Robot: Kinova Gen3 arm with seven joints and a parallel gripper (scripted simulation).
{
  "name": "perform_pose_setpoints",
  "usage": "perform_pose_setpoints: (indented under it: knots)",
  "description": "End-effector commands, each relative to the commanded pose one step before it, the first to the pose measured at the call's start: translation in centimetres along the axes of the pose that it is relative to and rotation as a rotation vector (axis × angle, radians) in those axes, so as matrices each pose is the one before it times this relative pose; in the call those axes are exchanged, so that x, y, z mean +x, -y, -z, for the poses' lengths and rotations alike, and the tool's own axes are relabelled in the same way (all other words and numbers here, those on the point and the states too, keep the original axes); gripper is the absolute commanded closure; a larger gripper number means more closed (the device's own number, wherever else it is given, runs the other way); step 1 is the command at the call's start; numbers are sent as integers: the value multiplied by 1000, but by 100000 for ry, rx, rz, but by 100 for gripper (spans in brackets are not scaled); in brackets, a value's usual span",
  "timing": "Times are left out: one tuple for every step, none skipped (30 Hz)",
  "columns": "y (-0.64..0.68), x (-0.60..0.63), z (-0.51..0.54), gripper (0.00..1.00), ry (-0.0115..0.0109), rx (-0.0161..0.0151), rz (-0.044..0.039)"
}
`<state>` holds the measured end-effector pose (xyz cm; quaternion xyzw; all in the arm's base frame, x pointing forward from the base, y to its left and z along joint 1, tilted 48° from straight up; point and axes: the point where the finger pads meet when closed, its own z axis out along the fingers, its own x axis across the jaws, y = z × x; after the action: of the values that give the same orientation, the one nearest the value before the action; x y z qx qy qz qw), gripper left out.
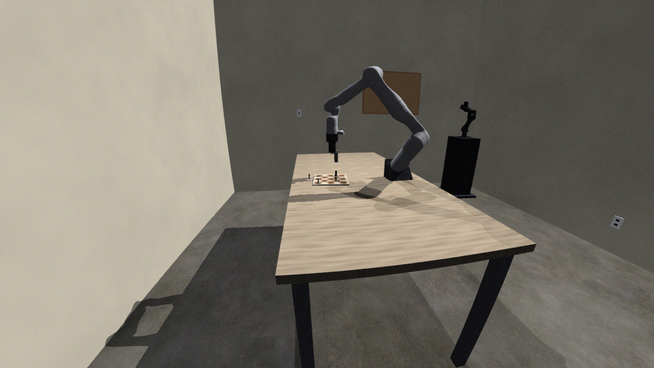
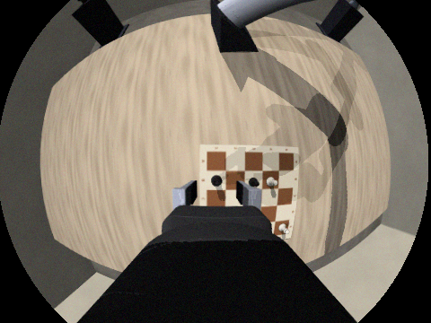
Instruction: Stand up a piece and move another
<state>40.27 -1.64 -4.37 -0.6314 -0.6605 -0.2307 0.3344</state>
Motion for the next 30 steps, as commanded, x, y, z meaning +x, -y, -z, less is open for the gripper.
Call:
perform_pose_setpoints:
  knots:
    - [-49, -35, 122, 0, 143, -233, -1]
    - [0, 0, 0, 0, 0, 0, 0]
    - [0, 0, 0, 0, 0, 0, 0]
    - [0, 0, 0, 0, 0, 0, 0]
    - [0, 0, 0, 0, 0, 0, 0]
    - [0, 0, 0, 0, 0, 0, 0]
    - [0, 0, 0, 0, 0, 0, 0]
    - [0, 0, 0, 0, 0, 0, 0]
    - [0, 0, 0, 0, 0, 0, 0]
    - [0, 0, 0, 0, 0, 0, 0]
    - [0, 0, 0, 0, 0, 0, 0]
    - [0, 0, 0, 0, 0, 0, 0]
    - [0, 0, 0, 0, 0, 0, 0]
    - [0, 0, 0, 0, 0, 0, 0]
    - [0, 0, 0, 0, 0, 0, 0]
    - [0, 0, 3, 0, 0, 0, 0]
    - [0, 0, 18, 0, 0, 0, 0]
    - [0, 0, 46, 0, 0, 0, 0]
    - [0, 0, 84, 0, 0, 0, 0]
    - [0, 0, 129, 0, 0, 0, 0]
    - [0, 0, 0, 0, 0, 0, 0]
    - [0, 0, 0, 0, 0, 0, 0]
    - [1, 0, 177, 0, 0, 0, 0]
    - [-1, 0, 226, 0, 0, 0, 0]
    - [1, 0, 276, 0, 0, 0, 0]
    - [-1, 0, 322, 0, 0, 0, 0]
    - [0, 0, 365, 0, 0, 0, 0]
    - [0, 0, 402, 0, 0, 0, 0]
    - [0, 0, 433, 0, 0, 0, 0]
    - [0, 0, 456, 0, 0, 0, 0]
